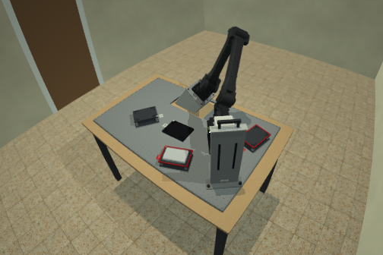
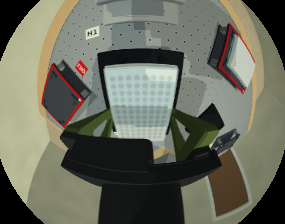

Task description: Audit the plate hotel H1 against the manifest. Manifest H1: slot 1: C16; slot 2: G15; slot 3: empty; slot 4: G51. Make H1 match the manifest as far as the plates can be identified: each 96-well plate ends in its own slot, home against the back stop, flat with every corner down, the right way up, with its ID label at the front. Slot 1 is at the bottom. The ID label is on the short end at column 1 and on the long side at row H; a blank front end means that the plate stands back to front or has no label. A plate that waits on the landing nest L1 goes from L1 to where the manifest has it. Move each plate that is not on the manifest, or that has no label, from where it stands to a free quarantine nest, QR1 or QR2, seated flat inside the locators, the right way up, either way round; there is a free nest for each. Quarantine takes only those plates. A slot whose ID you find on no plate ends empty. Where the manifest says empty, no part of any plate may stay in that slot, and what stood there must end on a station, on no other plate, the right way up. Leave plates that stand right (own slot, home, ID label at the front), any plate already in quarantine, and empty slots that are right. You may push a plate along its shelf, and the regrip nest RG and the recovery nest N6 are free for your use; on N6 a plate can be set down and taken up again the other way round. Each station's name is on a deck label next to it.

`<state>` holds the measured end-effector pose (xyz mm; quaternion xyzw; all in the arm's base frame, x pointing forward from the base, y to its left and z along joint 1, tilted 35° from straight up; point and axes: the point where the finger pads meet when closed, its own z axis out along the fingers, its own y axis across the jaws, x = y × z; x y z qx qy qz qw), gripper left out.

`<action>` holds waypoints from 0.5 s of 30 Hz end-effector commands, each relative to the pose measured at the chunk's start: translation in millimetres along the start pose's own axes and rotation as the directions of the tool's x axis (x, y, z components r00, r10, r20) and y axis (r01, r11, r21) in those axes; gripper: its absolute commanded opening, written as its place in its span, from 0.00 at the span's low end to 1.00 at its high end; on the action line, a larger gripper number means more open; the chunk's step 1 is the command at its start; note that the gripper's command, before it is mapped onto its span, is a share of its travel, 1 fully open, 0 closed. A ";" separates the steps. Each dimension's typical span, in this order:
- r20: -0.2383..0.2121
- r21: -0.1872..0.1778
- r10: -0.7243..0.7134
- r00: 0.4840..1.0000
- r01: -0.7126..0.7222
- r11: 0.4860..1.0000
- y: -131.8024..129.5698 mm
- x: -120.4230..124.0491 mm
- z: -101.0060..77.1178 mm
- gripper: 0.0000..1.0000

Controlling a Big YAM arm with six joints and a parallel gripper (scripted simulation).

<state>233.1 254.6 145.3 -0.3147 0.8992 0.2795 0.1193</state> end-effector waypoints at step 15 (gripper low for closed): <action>-0.003 -0.002 -0.004 1.000 0.004 1.000 2.8 2.4 15.9 0.86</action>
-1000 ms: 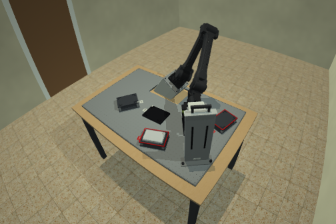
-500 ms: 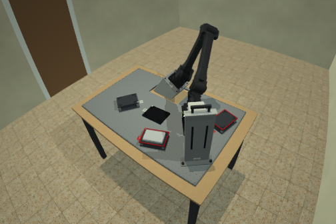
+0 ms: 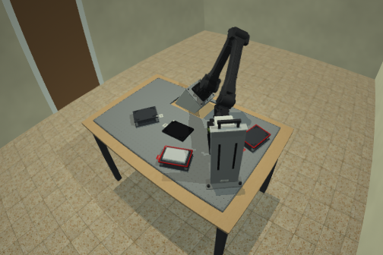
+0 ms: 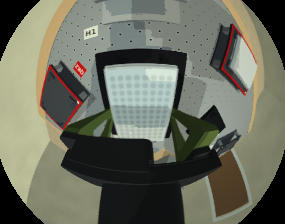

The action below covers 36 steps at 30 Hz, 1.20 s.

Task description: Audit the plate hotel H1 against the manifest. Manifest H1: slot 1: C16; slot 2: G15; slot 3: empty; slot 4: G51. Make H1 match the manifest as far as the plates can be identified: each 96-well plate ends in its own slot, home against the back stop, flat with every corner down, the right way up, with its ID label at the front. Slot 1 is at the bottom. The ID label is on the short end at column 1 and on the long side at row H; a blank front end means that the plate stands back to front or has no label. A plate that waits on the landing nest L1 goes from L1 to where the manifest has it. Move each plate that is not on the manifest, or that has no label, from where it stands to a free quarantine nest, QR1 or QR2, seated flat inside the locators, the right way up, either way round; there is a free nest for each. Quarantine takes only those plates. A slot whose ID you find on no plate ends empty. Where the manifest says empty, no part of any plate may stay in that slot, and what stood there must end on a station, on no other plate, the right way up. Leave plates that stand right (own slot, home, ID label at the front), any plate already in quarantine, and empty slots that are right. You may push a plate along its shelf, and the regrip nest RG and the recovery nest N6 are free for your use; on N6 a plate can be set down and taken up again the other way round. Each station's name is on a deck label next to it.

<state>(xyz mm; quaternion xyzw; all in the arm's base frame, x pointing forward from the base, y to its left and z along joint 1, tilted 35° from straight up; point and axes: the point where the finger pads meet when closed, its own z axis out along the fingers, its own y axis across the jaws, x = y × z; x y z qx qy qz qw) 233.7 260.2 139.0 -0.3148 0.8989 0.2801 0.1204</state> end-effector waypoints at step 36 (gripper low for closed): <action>0.050 0.003 -0.027 0.998 0.027 1.000 5.5 -18.3 -32.2 1.00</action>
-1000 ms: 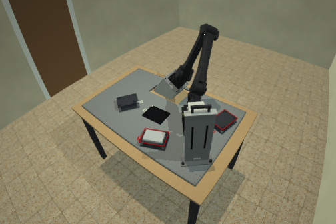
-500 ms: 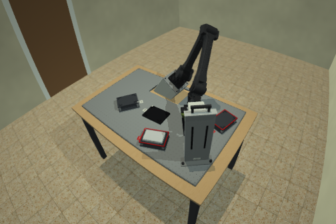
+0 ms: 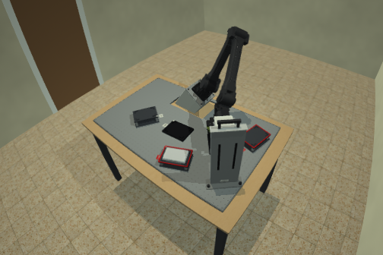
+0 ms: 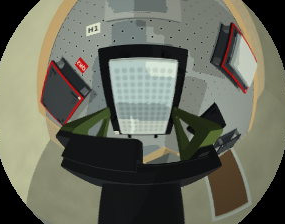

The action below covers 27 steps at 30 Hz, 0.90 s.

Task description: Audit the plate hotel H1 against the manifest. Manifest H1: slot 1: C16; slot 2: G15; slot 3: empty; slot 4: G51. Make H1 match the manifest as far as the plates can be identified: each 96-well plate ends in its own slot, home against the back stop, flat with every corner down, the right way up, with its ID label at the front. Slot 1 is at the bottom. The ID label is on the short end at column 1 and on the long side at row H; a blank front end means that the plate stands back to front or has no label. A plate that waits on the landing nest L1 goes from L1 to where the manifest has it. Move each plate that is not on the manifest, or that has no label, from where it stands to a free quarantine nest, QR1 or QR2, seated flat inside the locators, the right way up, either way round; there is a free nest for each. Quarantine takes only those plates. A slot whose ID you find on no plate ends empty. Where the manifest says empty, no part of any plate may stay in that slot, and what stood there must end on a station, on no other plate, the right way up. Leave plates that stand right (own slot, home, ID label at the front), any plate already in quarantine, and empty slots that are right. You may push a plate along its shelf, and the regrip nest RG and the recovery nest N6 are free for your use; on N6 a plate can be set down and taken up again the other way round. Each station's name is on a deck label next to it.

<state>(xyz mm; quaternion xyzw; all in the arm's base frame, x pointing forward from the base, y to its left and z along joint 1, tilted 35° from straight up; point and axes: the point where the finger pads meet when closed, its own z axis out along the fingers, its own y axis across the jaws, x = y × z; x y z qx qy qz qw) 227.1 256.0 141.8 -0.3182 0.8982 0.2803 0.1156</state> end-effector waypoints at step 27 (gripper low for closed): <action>0.035 0.008 -0.014 0.999 0.013 1.000 1.6 -13.8 -66.4 1.00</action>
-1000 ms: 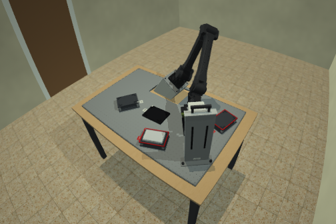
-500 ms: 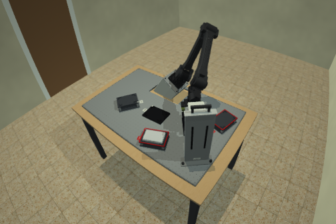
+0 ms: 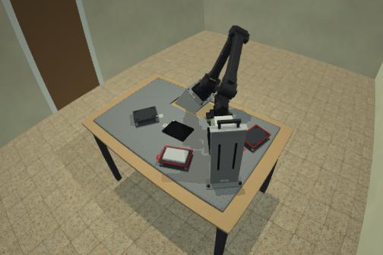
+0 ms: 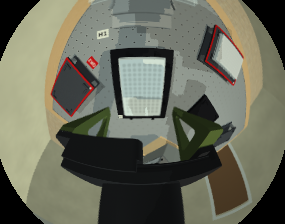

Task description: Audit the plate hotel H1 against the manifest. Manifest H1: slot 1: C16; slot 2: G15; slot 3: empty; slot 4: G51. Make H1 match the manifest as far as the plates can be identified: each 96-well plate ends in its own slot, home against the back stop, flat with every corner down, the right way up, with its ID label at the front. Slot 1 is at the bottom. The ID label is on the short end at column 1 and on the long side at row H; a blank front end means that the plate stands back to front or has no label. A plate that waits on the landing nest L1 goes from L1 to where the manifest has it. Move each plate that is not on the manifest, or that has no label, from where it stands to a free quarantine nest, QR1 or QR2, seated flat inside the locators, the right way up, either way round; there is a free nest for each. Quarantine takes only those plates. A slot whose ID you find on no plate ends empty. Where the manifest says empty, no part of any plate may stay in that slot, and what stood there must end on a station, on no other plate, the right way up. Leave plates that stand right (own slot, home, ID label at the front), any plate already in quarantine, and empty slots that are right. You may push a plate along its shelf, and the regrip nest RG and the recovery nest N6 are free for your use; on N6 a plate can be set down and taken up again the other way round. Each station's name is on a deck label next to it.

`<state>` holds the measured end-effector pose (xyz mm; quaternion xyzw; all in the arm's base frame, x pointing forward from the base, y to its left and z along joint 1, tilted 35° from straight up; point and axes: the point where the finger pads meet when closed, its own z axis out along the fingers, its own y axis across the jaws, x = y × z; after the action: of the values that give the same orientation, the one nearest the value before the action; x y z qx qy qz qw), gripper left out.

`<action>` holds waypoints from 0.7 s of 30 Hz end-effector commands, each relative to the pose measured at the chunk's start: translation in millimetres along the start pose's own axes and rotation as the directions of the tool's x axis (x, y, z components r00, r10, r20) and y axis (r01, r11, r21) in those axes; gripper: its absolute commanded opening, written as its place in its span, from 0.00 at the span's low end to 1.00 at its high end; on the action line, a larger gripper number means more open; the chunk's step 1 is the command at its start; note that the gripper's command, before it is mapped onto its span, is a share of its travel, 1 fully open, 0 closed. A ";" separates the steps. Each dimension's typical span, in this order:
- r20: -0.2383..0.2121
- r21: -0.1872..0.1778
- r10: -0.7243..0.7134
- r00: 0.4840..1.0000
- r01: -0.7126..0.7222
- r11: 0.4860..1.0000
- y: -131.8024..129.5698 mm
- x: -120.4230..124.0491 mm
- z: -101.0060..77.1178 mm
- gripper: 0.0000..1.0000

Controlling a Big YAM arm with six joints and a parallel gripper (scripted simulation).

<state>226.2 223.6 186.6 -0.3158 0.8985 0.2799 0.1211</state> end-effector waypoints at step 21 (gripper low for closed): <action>0.053 0.009 -0.030 0.998 0.029 1.000 4.1 -29.3 -40.4 1.00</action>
<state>229.8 220.4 194.1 -0.3159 0.9002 0.2781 0.1116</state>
